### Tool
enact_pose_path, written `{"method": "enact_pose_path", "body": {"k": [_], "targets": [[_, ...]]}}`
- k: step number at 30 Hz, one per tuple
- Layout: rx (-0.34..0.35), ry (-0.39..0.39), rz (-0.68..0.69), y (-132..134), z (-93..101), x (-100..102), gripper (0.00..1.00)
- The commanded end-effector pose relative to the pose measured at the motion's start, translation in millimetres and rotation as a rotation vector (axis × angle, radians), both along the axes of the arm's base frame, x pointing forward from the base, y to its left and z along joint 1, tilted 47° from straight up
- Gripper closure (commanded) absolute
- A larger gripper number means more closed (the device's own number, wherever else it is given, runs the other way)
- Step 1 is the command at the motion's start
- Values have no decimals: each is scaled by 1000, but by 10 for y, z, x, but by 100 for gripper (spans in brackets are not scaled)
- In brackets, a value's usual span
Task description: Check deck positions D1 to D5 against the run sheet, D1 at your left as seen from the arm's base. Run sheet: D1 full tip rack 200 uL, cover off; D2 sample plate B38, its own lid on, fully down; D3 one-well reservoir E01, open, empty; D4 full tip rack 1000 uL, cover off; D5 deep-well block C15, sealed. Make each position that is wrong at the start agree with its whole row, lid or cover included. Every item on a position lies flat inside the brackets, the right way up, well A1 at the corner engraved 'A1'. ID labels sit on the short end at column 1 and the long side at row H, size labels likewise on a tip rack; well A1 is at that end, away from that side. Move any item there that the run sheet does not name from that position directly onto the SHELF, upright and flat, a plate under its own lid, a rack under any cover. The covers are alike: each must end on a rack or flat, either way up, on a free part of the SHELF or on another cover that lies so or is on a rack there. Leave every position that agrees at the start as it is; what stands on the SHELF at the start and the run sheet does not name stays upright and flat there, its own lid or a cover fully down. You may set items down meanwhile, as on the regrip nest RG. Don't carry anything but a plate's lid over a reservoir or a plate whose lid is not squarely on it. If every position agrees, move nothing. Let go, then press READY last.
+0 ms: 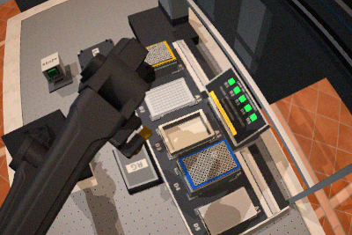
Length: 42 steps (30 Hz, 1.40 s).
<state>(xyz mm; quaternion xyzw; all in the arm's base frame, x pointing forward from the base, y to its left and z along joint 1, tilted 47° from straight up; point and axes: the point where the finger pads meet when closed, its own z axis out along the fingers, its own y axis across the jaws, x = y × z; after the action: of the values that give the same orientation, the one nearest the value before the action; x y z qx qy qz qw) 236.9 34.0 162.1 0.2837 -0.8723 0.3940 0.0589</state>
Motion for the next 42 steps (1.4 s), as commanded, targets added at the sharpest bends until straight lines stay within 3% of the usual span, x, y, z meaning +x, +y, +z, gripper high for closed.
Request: {"method": "enact_pose_path", "body": {"k": [1,14,16,20,42], "targets": [[18,-93,-69,59,71,21,0],[40,-217,-188,54,70,20,0],[42,-240,-209,33,44,-51,0],[57,-283,-248,52,96,18,0],[105,-570,-527,43,98,29,0]]}}
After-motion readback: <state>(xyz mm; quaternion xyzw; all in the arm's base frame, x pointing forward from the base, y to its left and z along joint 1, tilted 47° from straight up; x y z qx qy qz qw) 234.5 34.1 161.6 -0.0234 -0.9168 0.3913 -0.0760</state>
